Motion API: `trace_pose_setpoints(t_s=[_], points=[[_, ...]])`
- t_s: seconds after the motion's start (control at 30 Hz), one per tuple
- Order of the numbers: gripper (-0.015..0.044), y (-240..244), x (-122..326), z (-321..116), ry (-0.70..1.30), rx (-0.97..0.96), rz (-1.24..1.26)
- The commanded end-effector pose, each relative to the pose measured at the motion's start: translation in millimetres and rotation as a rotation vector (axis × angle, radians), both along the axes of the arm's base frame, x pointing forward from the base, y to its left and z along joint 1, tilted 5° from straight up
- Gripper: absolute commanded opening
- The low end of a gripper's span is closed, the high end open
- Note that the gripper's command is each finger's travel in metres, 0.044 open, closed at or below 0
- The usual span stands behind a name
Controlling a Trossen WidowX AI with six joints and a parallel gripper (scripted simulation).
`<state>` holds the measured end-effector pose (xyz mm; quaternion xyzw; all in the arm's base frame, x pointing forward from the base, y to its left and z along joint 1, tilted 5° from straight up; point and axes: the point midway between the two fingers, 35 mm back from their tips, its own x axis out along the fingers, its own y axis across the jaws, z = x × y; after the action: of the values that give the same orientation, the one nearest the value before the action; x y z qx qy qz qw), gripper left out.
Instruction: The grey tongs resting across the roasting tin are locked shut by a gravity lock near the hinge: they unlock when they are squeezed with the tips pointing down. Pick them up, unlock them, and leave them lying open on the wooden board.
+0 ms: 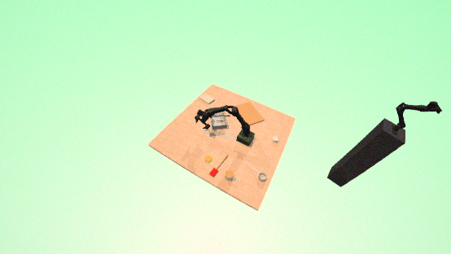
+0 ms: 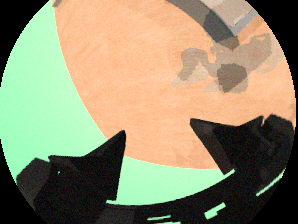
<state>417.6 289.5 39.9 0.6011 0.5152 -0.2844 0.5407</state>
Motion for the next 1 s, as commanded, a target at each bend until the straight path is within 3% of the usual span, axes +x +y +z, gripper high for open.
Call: trace_pose_setpoints(t_s=[0.0,0.37,0.67,0.97], points=[[0.044,-57,15,5,0.059,-0.051,-0.169],[0.044,-184,29,5,0.201,-0.123,-0.488],[0.044,-269,-5,-1,0.463,-0.18,-0.877],[0.044,-264,-8,-1,0.473,-0.182,-0.891]])
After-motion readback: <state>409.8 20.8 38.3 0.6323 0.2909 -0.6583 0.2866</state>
